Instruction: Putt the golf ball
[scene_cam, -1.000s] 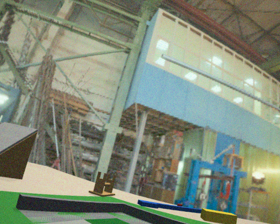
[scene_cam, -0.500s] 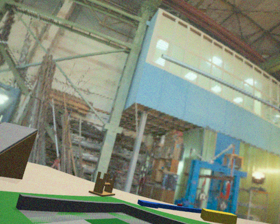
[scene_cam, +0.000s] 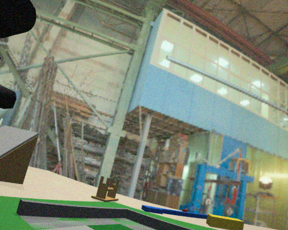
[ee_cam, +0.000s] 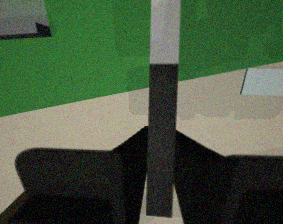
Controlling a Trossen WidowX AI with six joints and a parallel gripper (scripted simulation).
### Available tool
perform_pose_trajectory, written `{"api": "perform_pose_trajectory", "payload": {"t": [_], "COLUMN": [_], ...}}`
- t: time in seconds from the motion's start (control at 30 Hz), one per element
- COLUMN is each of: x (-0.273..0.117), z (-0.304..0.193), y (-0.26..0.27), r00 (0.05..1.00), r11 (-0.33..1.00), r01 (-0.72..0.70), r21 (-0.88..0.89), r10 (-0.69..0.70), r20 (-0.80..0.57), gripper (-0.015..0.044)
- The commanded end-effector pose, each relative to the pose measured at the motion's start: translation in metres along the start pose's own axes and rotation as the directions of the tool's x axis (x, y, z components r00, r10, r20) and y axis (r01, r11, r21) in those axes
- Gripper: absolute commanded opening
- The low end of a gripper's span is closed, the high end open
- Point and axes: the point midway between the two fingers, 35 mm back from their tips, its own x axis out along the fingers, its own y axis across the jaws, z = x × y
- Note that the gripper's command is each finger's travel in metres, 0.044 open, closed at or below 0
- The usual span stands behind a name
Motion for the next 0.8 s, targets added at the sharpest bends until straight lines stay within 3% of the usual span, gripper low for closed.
{"api": "perform_pose_trajectory", "payload": {"t": [0.0, 0.27, 0.63, 0.77], "x": [0.0, -0.008, -0.059, -0.051], "z": [-0.009, -0.01, -0.012, -0.011], "y": [0.04, 0.048, 0.049, 0.048], "r00": [1.0, 1.0, 1.0, 1.0], "r11": [1.0, 1.0, 0.997, 0.998], "r01": [0.017, 0.019, 0.009, 0.011], "r21": [-0.012, -0.02, -0.074, -0.067], "r10": [-0.017, -0.019, -0.007, -0.01], "r20": [0.002, 0.008, 0.024, 0.023], "gripper": [0.0, 0.0, 0.0, 0.0]}}
